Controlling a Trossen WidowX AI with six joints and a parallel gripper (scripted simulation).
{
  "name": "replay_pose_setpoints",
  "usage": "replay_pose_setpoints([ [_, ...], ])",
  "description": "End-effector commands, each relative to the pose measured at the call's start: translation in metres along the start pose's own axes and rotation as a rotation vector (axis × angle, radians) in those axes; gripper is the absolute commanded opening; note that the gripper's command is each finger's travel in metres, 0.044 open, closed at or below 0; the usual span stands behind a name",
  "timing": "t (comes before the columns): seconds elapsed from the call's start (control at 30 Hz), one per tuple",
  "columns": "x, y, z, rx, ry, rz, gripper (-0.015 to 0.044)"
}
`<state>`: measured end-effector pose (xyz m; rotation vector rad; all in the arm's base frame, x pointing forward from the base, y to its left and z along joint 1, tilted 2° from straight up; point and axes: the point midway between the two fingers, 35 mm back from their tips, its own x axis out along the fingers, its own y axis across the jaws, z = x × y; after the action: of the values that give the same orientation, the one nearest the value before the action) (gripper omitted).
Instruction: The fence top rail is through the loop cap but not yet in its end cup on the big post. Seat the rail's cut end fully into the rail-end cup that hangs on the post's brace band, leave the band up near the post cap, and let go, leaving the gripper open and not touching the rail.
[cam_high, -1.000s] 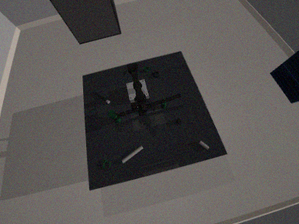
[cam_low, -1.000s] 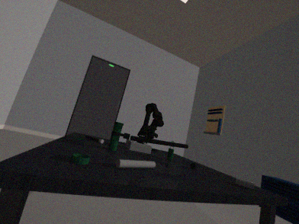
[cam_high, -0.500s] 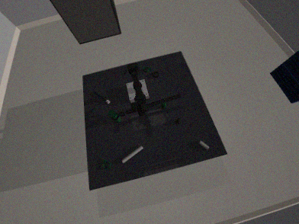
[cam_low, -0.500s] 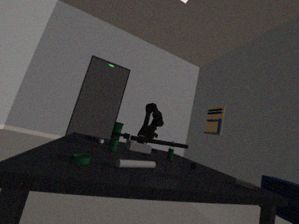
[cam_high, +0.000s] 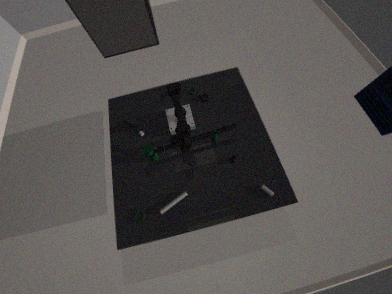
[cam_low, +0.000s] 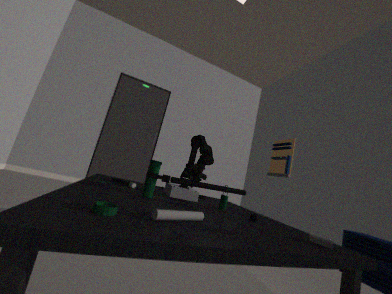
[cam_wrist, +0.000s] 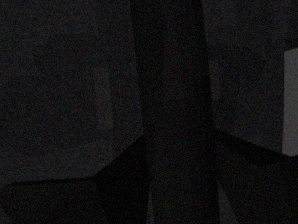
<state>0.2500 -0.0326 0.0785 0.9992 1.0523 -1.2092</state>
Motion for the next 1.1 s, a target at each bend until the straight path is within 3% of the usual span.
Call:
replay_pose_setpoints([
  [0.0,0.0000,0.0025,0.0085,0.006,-0.012,0.008,0.0000],
  [1.07,0.0058,-0.0004,0.0182,0.003,-0.007,0.001,0.0000],
])
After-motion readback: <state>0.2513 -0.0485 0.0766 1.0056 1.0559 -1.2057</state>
